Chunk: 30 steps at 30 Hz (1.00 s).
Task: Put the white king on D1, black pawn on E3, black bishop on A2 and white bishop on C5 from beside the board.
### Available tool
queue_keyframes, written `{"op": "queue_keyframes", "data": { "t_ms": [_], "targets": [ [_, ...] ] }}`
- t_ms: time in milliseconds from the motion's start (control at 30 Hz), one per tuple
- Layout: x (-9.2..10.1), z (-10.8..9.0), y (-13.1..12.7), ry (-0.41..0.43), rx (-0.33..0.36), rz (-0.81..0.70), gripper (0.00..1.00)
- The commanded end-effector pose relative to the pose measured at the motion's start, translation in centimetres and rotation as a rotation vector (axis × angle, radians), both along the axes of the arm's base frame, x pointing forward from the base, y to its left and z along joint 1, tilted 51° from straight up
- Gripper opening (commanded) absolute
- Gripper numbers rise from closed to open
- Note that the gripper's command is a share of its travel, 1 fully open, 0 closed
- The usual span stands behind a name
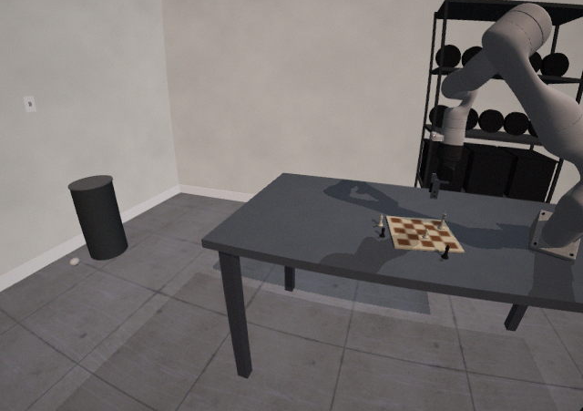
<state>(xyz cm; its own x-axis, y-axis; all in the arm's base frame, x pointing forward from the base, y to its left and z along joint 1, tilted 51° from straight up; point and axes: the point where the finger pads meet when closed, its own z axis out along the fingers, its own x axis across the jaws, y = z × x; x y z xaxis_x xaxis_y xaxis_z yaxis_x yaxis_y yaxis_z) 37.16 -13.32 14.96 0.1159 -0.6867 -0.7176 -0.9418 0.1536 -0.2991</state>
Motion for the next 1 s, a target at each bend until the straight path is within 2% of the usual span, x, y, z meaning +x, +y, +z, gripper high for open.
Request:
{"op": "queue_keyframes", "data": {
  "t_ms": [0,100,200,667,733,967],
  "targets": [
    [0.7,0.4,-0.3,-0.079,-0.048,0.062,1.00],
    [1.3,0.8,-0.2,-0.151,-0.082,0.126,1.00],
    [1.4,0.9,0.0,-0.173,-0.089,0.146,1.00],
    [4.5,3.2,0.9,-0.565,-0.277,0.493,1.00],
    [4.5,3.2,0.9,-0.565,-0.277,0.493,1.00],
    [5.9,4.3,1.7,-0.777,-0.375,0.684,1.00]
  ]
}}
